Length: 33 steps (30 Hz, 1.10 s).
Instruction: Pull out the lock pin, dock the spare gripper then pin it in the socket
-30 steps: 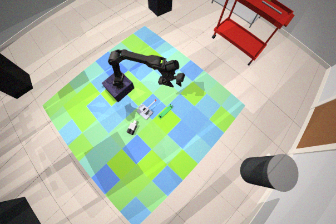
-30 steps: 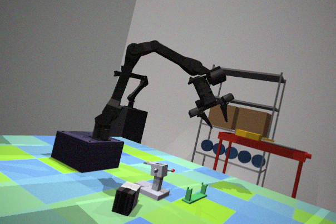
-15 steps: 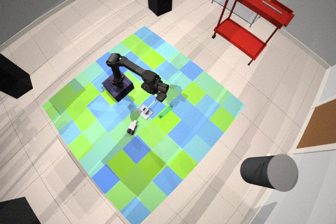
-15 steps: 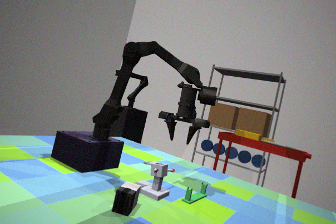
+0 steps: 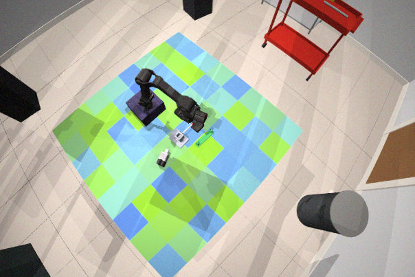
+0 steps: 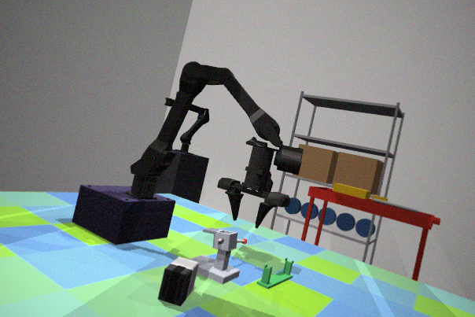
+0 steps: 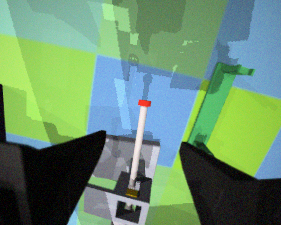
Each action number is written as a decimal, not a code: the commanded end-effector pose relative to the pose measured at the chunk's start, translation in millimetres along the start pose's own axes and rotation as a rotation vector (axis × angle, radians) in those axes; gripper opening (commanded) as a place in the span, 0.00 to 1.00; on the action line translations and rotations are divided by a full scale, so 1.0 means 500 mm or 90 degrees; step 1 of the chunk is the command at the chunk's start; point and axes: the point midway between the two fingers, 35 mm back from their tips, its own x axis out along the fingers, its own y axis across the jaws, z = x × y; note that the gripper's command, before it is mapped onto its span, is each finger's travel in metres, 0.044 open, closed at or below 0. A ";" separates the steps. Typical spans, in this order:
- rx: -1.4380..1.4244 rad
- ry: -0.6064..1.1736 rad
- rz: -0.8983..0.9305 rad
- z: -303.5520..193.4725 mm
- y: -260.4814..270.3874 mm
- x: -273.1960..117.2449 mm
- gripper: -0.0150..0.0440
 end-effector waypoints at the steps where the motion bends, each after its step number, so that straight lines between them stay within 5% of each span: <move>1: -0.002 -0.003 -0.003 -0.004 -0.001 0.028 0.76; 33: -0.002 -0.003 -0.003 -0.002 0.003 0.130 0.76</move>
